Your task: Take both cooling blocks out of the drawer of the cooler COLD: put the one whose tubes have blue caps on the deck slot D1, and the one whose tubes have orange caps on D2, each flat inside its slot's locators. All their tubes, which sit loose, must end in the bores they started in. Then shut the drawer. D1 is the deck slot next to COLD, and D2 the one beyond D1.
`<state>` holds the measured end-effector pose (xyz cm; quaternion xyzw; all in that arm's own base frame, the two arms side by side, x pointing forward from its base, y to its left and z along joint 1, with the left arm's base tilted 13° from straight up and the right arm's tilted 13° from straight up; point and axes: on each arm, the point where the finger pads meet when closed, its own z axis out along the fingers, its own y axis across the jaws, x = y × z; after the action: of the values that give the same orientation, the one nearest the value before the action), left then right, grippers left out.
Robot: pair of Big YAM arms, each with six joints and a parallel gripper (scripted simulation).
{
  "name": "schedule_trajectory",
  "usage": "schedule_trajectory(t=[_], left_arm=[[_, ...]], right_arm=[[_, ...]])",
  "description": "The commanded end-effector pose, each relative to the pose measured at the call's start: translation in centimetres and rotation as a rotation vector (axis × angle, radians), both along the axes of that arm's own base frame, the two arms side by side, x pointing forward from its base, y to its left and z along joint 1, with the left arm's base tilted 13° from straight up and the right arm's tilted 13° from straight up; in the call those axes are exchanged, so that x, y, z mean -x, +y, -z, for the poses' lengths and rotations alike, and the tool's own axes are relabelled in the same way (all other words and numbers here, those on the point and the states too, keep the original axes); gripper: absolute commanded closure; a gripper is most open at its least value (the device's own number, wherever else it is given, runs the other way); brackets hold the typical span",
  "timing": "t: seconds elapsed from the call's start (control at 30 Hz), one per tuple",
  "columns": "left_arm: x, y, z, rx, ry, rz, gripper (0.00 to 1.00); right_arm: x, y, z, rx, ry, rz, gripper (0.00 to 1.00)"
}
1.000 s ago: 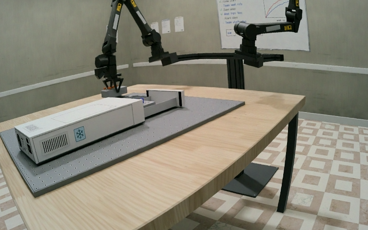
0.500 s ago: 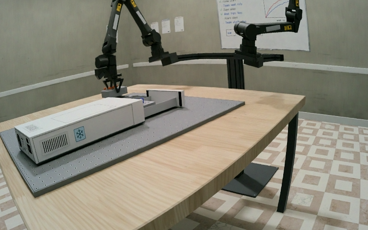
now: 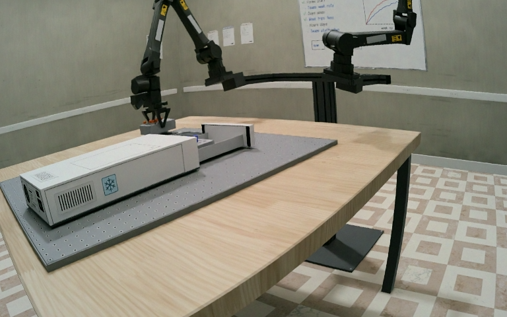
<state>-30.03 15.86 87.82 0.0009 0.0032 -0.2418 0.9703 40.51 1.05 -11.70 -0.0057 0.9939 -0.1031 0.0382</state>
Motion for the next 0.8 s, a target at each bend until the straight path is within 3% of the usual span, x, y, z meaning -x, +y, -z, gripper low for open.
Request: schedule_trajectory(t=[0.0, 0.77], left_arm=[[-2.13, -1.01, -0.77, -0.018, 0.030, 0.002, 1.00], [-2.13, -1.01, -0.77, -0.018, 0.030, 0.002, 1.00]], right_arm=[[-3.28, 0.42, -1.72, -0.009, -0.059, -0.014, 1.00], [-3.69, 0.50, -1.78, -0.010, -0.058, -0.003, 1.00]])
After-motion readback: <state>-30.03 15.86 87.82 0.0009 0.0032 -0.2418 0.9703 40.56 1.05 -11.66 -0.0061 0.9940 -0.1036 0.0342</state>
